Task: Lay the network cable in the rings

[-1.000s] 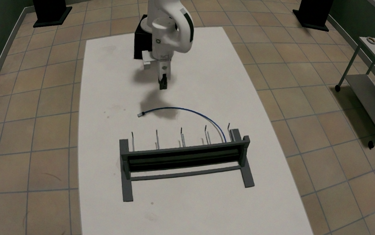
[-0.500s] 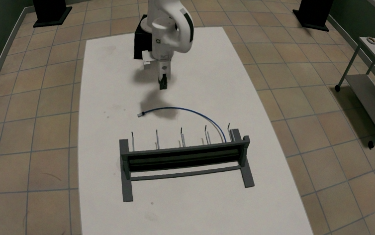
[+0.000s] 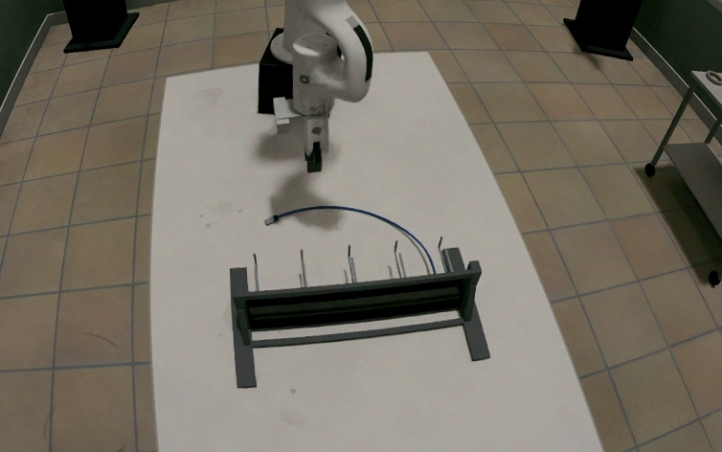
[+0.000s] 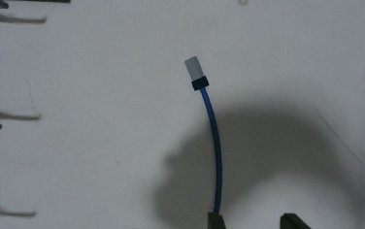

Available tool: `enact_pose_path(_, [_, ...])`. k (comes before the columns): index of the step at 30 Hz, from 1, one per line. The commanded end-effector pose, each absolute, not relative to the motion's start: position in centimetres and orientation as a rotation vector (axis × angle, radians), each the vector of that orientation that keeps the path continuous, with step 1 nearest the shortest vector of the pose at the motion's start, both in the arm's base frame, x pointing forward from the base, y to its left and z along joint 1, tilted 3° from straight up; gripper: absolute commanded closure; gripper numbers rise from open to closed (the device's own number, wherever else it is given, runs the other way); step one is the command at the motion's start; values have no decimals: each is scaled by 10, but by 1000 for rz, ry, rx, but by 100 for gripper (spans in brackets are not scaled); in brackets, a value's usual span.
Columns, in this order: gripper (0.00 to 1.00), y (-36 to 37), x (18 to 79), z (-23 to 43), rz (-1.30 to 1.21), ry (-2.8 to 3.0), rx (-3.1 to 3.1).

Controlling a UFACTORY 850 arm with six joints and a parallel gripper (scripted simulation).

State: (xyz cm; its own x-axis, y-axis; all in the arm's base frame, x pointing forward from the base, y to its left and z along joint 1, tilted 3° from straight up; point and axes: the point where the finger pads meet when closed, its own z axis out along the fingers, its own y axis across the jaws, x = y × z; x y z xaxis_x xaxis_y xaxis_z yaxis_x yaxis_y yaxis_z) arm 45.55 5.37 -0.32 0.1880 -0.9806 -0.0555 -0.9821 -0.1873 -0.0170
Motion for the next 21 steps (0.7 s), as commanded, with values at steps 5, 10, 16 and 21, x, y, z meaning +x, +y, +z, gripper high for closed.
enact_pose_path(5, [65,54,456,-7,48,1969,-2381])
enact_pose_path(10, [65,54,456,-13,48,1969,-2381])
enact_pose_path(16, [65,55,456,-19,48,1969,-2381])
enact_pose_path(21, [65,55,456,-27,48,1969,-2381])
